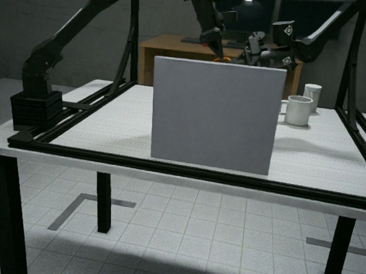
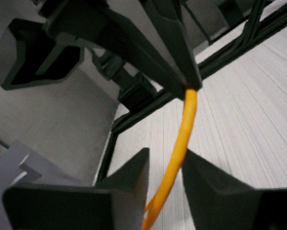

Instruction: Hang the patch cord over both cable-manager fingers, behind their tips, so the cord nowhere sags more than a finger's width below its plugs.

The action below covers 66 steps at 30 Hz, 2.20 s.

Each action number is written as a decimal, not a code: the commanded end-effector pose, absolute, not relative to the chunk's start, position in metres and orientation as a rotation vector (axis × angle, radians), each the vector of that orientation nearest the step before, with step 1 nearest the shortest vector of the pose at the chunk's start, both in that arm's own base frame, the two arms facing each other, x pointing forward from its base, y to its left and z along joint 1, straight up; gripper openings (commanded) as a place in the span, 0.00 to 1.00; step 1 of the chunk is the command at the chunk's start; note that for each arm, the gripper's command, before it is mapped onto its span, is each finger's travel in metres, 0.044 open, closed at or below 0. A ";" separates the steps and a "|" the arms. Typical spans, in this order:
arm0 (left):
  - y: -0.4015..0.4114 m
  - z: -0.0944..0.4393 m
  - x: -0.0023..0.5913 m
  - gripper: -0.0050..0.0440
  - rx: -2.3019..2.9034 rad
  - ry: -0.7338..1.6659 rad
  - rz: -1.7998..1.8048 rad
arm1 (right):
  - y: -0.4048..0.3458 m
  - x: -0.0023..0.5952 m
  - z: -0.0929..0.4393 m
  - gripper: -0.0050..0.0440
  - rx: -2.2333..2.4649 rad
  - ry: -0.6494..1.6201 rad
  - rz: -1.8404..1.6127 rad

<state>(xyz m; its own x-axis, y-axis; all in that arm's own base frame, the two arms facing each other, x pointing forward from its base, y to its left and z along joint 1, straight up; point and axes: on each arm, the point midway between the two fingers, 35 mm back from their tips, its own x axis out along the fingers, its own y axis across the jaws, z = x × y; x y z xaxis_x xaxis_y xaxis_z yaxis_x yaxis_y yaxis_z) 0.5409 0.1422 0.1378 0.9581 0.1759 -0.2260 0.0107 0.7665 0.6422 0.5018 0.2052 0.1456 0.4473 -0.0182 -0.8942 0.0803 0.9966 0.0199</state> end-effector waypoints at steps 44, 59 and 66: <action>0.142 0.152 0.542 0.15 0.698 0.255 0.103 | 0.211 0.453 0.230 1.00 0.088 1.051 -0.047; 0.142 0.152 0.542 0.15 0.698 0.255 0.103 | 0.225 0.372 0.227 1.00 0.073 1.207 -0.031; 0.142 0.152 0.542 0.15 0.698 0.255 0.103 | 0.226 0.326 0.225 1.00 0.058 1.287 -0.033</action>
